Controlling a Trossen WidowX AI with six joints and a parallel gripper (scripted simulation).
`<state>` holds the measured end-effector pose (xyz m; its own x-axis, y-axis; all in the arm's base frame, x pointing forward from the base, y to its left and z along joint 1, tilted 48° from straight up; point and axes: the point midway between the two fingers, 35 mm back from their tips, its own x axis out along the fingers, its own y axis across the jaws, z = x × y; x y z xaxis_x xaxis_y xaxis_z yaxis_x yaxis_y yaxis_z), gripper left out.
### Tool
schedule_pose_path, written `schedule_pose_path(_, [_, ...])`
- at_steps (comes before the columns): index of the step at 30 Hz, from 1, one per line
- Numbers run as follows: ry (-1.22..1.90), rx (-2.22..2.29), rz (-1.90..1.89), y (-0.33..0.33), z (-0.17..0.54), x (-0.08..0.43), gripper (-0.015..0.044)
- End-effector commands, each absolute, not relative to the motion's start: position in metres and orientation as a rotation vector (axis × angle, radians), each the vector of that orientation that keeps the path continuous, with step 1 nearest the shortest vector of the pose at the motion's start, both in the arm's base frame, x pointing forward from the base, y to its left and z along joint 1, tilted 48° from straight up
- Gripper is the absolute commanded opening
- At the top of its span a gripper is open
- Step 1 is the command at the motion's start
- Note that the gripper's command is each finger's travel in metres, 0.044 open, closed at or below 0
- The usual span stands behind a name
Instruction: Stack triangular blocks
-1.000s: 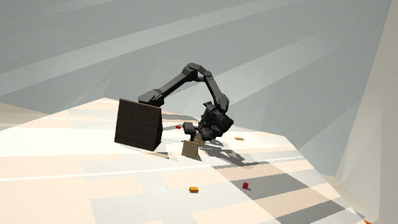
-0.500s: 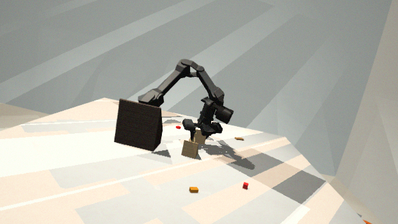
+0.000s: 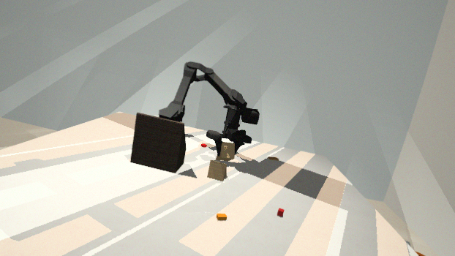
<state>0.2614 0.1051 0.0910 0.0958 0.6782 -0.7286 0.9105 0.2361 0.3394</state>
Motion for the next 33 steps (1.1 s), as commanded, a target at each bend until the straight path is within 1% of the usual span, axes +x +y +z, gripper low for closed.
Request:
schedule_pose_path(1, [1.551, 1.469, -0.414, 0.107, 0.098, 0.258, 0.0000])
schedule_pose_path(26, [1.020, 1.174, -0.802, 0.136, 0.129, 0.239, 0.0000])
schedule_pose_path(27, [1.084, 1.201, -0.766, 0.133, 0.126, 0.239, 0.0026])
schedule_pose_path(33, [1.084, 1.201, -0.766, 0.133, 0.126, 0.239, 0.0184])
